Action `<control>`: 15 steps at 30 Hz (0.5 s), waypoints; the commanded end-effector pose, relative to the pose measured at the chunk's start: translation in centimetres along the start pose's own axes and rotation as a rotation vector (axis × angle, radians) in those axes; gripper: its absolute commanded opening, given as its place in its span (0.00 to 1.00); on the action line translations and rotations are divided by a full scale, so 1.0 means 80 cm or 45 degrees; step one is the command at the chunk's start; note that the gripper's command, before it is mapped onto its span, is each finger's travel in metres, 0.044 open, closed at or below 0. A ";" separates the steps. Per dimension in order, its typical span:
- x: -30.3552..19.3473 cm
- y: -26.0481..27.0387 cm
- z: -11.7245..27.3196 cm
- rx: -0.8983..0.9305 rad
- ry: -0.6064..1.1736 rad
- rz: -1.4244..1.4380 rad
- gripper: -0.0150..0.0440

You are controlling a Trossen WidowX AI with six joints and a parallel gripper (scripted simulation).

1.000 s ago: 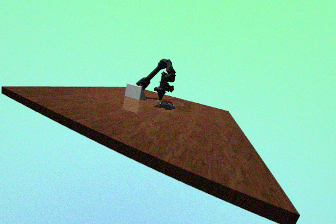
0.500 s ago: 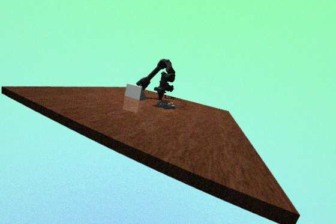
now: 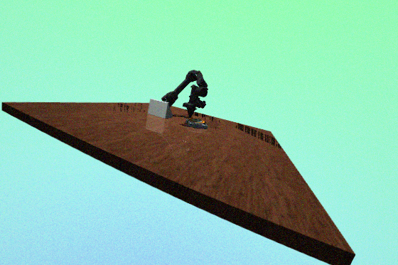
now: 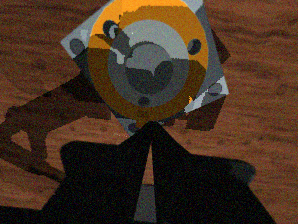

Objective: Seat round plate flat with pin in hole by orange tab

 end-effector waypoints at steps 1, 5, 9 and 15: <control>-0.001 0.009 0.000 0.010 0.000 -0.002 0.25; 0.000 0.013 0.000 0.010 0.000 -0.002 0.25; 0.000 0.017 0.000 0.011 0.000 -0.002 0.25; 0.002 0.025 0.000 0.011 0.000 -0.002 0.25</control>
Point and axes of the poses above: the point midway between the two fingers, 35 mm back from their tips, its own z axis back along the fingers, its own y axis across the jaws, x = y × z, the point moved 9 cm from there along z, back along the fingers, and after that the axes turned 5 degrees about z, right-handed, at the moved point
